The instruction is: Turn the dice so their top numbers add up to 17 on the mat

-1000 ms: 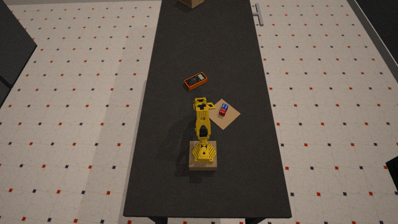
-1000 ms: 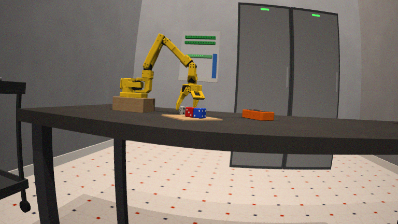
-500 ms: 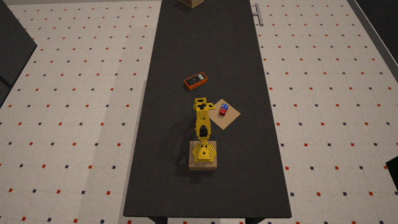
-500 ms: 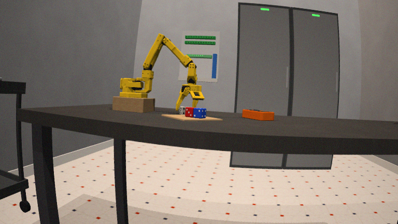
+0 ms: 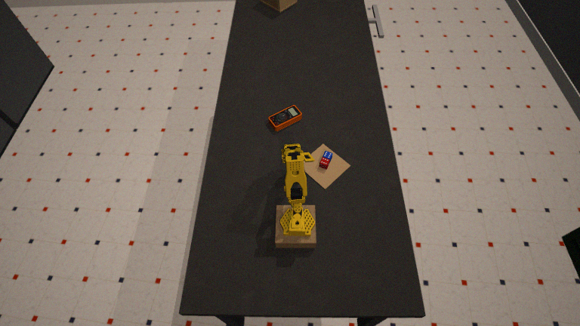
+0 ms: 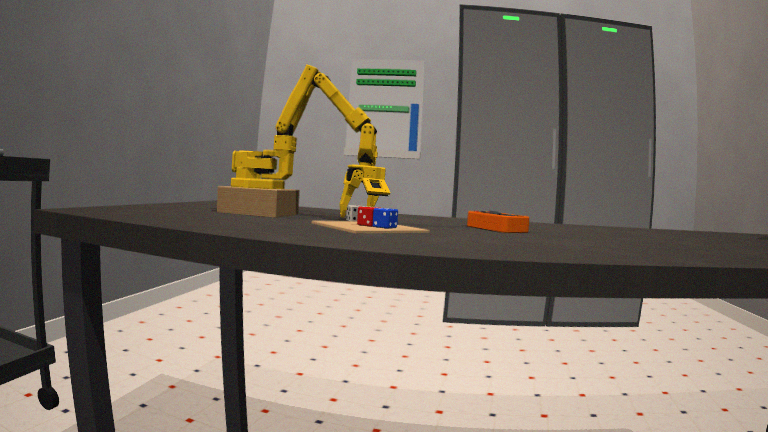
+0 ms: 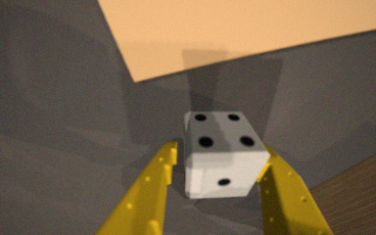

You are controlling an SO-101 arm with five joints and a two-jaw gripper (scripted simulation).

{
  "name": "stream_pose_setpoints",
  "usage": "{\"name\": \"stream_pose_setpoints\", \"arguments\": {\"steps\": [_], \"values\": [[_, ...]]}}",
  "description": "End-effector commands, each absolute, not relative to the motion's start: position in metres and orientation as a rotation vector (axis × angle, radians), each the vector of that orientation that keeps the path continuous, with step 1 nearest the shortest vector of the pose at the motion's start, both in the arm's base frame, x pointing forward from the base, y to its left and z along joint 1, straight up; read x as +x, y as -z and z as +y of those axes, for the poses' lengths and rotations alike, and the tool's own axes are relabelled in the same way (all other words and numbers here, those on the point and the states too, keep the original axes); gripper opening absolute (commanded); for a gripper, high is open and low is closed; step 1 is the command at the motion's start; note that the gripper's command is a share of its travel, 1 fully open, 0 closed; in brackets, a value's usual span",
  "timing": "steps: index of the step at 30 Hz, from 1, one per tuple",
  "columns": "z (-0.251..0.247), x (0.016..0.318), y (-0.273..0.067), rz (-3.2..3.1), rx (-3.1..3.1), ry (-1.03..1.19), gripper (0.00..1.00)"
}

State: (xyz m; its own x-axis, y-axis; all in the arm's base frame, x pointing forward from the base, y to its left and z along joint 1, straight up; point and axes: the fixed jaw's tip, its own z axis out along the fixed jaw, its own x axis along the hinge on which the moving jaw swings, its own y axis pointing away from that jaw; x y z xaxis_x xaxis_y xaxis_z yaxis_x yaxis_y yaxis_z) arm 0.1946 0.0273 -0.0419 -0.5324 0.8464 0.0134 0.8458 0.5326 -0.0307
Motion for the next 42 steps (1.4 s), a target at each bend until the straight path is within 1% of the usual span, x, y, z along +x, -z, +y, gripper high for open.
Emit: {"name": "stream_pose_setpoints", "arguments": {"steps": [1,14,26,29,36,42], "values": [[0.026,0.193,0.0412,-2.732,-1.506,-0.024,0.23],[0.0242,0.19,0.0411,-2.732,-1.506,-0.024,0.17],[0.024,0.1896,0.0411,-2.732,-1.506,-0.024,0.16],[0.024,0.1896,0.0411,-2.732,-1.506,-0.024,0.13],[0.024,0.1896,0.0411,-2.732,-1.506,-0.024,0.01],[0.024,0.1896,0.0411,-2.732,-1.506,-0.024,0.0]]}}
